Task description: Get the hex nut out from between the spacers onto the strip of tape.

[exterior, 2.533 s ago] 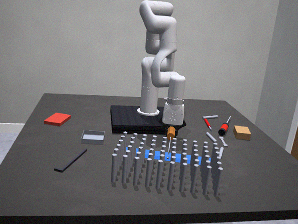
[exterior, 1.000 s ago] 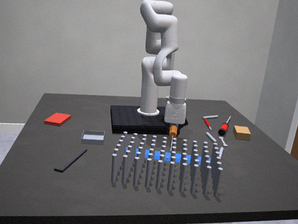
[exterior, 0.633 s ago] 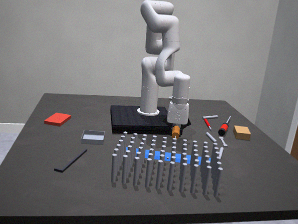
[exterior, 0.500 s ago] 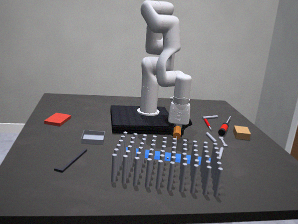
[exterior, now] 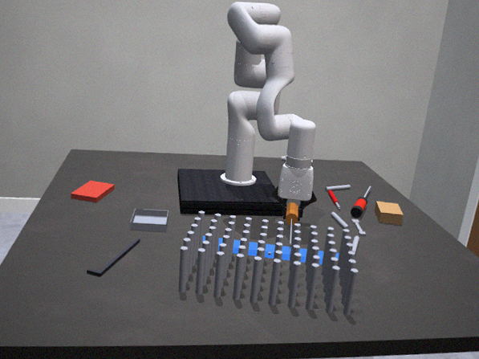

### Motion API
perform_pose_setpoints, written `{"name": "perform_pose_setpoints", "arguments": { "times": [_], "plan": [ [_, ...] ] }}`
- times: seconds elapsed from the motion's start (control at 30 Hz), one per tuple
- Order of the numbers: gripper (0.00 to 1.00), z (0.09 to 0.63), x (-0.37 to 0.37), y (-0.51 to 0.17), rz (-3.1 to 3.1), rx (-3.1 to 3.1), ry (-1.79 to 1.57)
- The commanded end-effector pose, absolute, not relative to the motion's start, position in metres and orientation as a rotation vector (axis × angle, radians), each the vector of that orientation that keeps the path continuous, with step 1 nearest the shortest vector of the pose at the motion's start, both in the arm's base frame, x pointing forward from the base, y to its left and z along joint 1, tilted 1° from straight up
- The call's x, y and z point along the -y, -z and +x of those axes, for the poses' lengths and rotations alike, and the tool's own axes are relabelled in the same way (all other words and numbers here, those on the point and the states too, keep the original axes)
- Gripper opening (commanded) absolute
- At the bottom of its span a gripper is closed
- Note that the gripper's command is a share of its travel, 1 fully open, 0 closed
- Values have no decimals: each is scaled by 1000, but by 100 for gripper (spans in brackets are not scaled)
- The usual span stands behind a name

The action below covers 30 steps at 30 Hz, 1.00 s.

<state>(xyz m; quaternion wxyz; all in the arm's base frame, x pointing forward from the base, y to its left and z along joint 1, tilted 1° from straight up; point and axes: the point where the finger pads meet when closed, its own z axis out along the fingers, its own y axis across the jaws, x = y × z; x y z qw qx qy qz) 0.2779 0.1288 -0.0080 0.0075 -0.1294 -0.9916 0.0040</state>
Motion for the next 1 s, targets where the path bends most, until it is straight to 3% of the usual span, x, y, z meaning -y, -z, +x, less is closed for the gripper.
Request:
{"name": "perform_pose_setpoints", "arguments": {
  "times": [0.0,0.97],
  "plan": [
    [0,281,-134,8,-406,3104,-13],
    [0,281,-137,10,-406,3104,-13]
  ]
}}
